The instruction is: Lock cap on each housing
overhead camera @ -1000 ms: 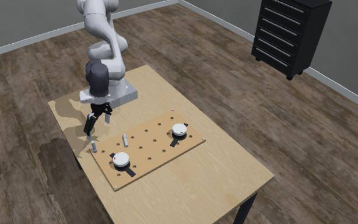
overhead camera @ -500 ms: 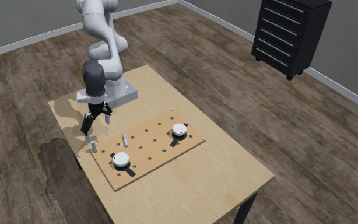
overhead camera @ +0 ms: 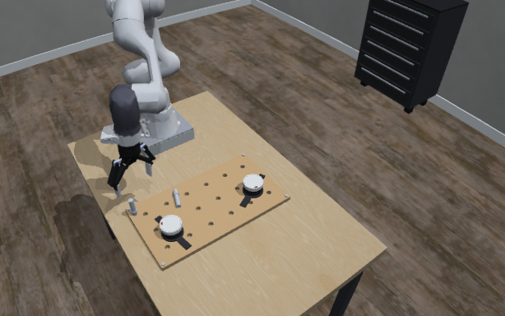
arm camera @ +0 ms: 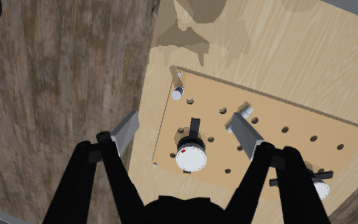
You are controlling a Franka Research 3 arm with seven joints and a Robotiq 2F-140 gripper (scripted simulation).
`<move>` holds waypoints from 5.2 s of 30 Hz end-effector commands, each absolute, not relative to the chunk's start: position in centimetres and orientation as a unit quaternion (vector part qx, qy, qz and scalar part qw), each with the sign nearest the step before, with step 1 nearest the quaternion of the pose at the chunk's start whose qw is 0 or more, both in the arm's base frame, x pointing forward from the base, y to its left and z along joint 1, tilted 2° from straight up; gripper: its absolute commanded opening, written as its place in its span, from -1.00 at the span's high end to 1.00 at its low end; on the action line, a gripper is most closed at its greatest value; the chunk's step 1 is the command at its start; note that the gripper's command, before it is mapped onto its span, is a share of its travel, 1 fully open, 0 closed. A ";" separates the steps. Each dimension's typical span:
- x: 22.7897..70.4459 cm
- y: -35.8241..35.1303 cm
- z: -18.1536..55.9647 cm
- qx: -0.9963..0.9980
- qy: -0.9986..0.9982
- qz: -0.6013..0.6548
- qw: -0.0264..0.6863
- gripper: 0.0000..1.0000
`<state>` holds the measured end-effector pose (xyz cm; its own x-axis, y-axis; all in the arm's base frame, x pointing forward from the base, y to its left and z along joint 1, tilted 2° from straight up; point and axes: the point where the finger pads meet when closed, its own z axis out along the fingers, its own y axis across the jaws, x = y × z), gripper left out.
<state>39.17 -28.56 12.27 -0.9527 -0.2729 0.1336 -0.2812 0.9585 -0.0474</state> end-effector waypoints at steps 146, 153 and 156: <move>37.5 -31.4 4.4 0.008 -1.000 0.005 0.018 0.28; 37.5 -31.4 3.7 0.008 -1.000 0.005 0.018 0.28; 37.5 -31.4 3.3 0.008 -1.000 0.005 0.018 0.28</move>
